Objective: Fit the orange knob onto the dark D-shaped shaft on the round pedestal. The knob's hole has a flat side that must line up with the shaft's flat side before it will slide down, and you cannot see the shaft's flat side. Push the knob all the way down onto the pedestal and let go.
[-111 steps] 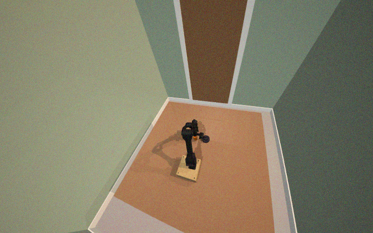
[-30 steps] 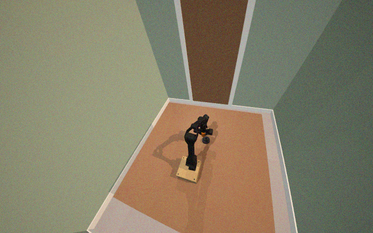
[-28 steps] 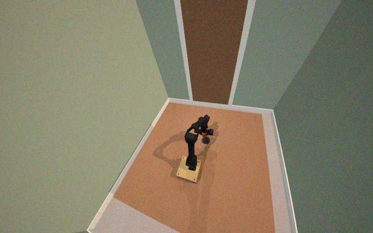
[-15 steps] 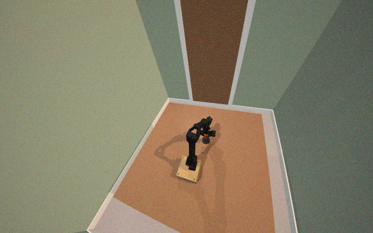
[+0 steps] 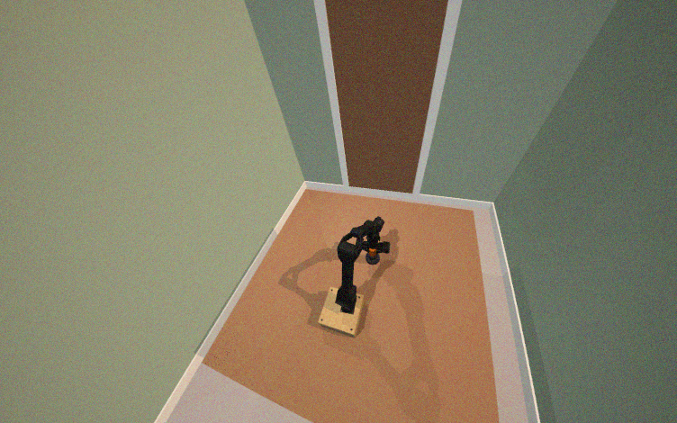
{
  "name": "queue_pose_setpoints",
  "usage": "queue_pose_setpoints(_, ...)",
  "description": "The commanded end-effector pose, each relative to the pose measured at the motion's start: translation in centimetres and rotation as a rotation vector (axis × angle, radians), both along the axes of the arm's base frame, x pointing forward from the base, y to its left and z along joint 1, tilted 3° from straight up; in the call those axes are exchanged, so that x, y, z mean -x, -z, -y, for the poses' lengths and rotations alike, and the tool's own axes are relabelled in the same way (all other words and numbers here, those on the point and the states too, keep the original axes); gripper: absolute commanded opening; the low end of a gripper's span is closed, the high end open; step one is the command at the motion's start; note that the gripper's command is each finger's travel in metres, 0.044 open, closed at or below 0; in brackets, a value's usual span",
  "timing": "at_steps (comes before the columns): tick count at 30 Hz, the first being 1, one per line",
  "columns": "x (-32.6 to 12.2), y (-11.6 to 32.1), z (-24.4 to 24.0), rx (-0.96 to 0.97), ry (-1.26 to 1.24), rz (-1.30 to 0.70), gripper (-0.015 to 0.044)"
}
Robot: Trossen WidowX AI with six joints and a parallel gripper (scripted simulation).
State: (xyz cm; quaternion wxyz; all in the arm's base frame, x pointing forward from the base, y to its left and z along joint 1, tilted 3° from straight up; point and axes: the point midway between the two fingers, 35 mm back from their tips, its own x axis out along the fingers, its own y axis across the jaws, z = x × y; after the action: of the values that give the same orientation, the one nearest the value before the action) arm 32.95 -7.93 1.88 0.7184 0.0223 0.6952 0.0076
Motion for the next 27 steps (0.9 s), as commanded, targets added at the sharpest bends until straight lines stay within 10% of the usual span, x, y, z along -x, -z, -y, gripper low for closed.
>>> queue_pose_setpoints(1, 0.02, 0.04, 0.05, 0.003, -0.002, 0.001, 0.0000)
queue_pose_setpoints(27, 0.00, -0.08, -0.05, 0.003, -0.002, 0.001, 0.0000)
